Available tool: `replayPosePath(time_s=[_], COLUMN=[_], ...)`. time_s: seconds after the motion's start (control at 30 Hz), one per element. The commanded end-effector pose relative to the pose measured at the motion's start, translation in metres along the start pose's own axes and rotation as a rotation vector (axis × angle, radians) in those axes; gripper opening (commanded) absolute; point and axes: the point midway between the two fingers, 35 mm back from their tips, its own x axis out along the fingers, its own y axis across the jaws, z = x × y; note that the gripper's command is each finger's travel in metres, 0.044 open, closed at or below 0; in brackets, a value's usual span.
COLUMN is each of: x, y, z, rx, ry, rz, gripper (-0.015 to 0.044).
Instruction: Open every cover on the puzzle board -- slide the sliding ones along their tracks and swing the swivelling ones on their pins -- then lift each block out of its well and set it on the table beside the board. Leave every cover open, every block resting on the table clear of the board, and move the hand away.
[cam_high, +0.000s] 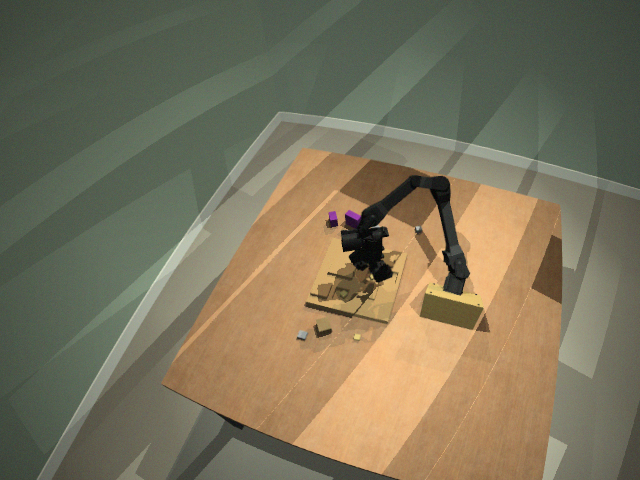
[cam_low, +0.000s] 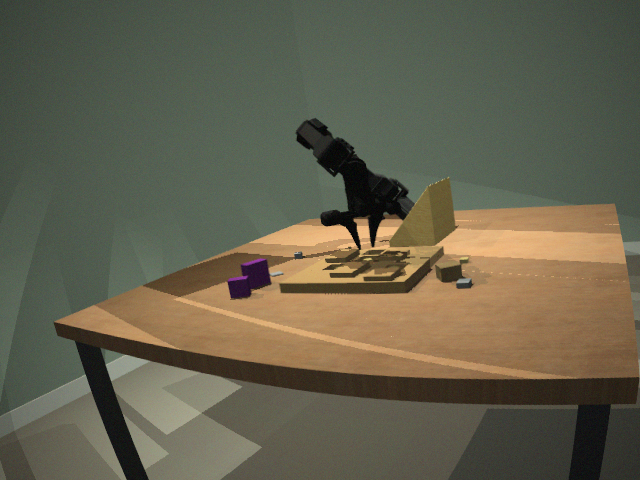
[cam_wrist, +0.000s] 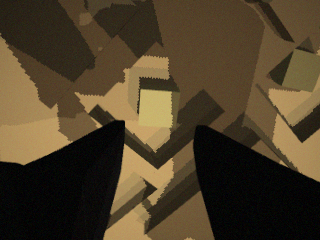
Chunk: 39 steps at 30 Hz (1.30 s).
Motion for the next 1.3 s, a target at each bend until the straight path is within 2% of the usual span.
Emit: replayPosePath(time_s=[0.0,1.27], x=[0.000,0.022], y=[0.000,-0.001], z=[0.000,0.000], rx=[-0.002,-0.002], ry=[0.000,0.001], rz=[-0.003,-0.004], gripper=[0.0144,0.0144])
